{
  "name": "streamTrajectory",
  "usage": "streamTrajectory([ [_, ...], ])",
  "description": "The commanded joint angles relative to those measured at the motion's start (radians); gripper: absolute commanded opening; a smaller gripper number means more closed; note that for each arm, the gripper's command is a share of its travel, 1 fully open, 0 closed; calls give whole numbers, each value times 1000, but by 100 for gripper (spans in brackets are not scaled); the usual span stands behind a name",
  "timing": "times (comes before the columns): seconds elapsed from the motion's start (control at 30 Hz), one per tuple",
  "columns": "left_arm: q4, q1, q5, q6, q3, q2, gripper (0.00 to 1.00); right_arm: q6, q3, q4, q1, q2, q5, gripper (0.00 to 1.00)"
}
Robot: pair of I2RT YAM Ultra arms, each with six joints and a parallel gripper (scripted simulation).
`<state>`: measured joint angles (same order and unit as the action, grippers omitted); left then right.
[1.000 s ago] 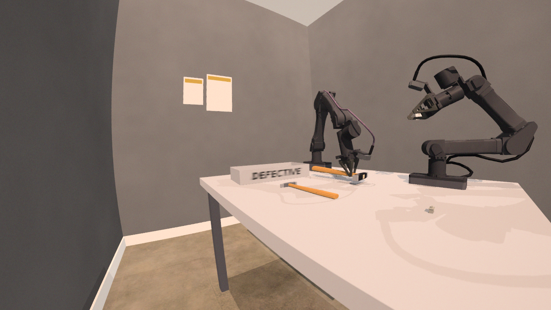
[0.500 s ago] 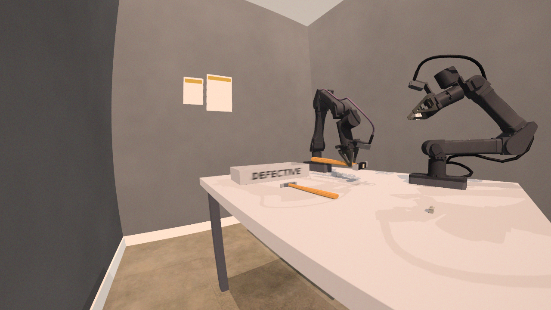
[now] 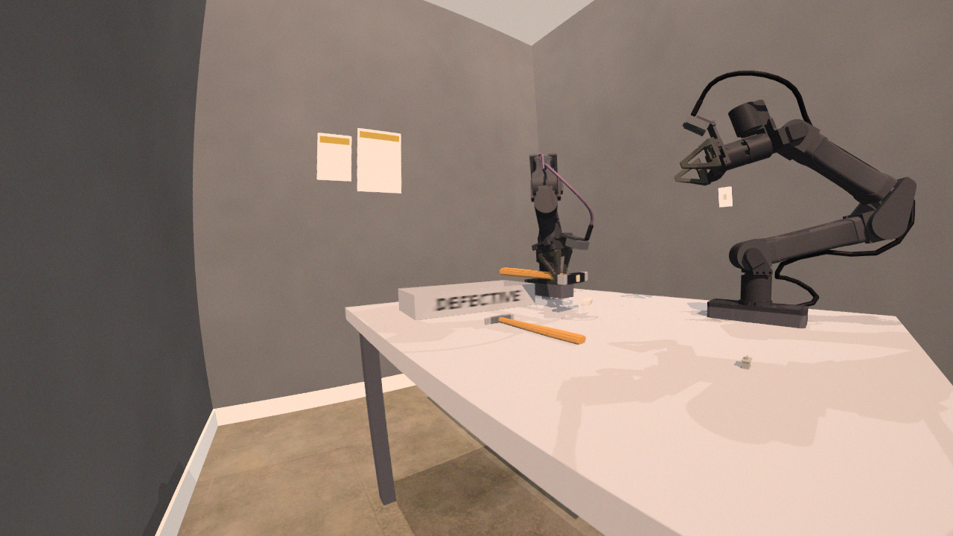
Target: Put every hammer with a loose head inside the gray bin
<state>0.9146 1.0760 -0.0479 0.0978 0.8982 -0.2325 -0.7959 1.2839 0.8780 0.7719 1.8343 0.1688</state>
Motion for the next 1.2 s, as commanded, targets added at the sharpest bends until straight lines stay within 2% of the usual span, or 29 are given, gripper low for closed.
streamTrajectory([
  [0.0, -259, 2, -1, -9, 23, -97, 100, -159, -6, 30, -81, -57, 43, 15],
  [0.13, -460, -5, 0, -8, 26, -220, 100, -261, 5, 55, -185, -50, 58, 15],
  [0.2, -460, -5, 0, -8, 26, -220, 100, -261, 5, 55, -185, -50, 58, 15],
  [0.23, -543, -15, 8, -7, 25, -310, 100, -292, 13, 67, -213, -45, 66, 15],
  [0.47, -856, -35, 23, -9, 34, -559, 100, -449, 50, 113, -385, -7, 80, 15],
  [0.7, -1145, -47, 32, -10, 48, -855, 100, -599, 140, 175, -550, 59, 90, 15],
  [0.77, -1145, -47, 32, -10, 48, -855, 100, -599, 140, 175, -550, 59, 90, 15],
  [0.83, -1239, -50, 34, -11, 54, -996, 100, -644, 182, 201, -598, 89, 94, 15],
  [1.03, -1443, -58, 36, -11, 63, -1270, 100, -765, 304, 264, -738, 176, 97, 15],
  [1.17, -1521, -61, 37, -11, 72, -1451, 100, -836, 413, 313, -822, 250, 99, 15],
])
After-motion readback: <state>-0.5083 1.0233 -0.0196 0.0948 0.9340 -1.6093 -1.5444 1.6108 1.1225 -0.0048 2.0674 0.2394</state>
